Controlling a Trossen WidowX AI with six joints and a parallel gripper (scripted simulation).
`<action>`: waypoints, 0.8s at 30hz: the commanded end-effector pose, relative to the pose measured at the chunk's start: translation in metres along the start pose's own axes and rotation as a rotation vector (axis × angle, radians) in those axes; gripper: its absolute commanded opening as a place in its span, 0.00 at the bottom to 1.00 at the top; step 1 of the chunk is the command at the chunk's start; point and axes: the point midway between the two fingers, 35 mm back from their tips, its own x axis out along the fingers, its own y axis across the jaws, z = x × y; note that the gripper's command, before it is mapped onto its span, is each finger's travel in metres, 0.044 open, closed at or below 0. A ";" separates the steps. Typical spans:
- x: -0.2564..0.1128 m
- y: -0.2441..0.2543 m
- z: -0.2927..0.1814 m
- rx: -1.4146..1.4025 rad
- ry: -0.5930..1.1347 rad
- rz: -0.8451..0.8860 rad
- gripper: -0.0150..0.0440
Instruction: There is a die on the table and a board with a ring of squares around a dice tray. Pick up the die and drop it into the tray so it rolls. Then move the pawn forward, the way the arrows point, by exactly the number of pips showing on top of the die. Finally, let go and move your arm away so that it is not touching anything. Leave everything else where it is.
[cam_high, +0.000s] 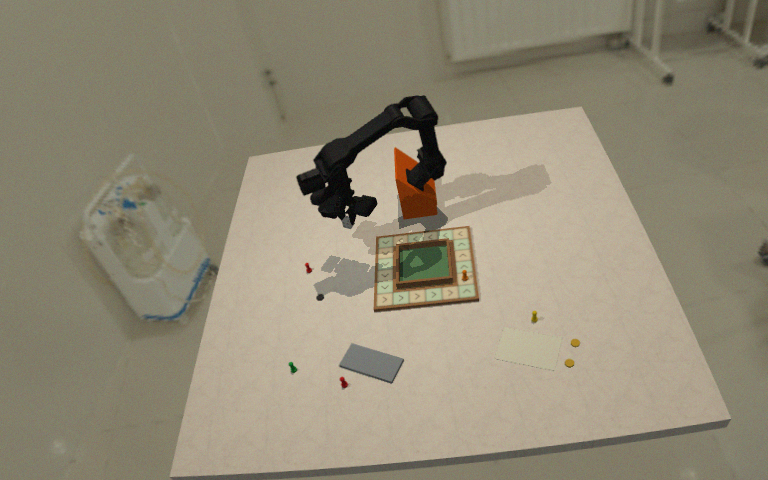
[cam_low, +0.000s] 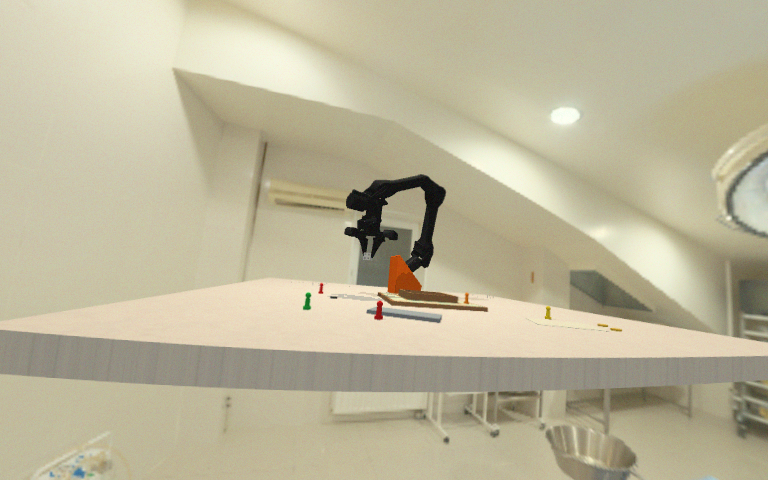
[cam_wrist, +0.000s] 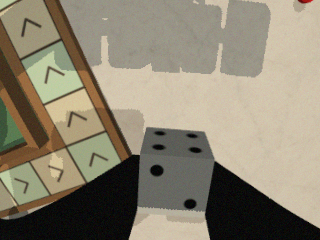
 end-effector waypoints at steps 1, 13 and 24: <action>0.002 0.016 0.003 0.073 -0.001 0.000 0.25; 0.007 0.072 0.012 0.342 -0.008 -0.015 0.25; 0.016 0.123 0.012 0.593 -0.011 -0.006 0.25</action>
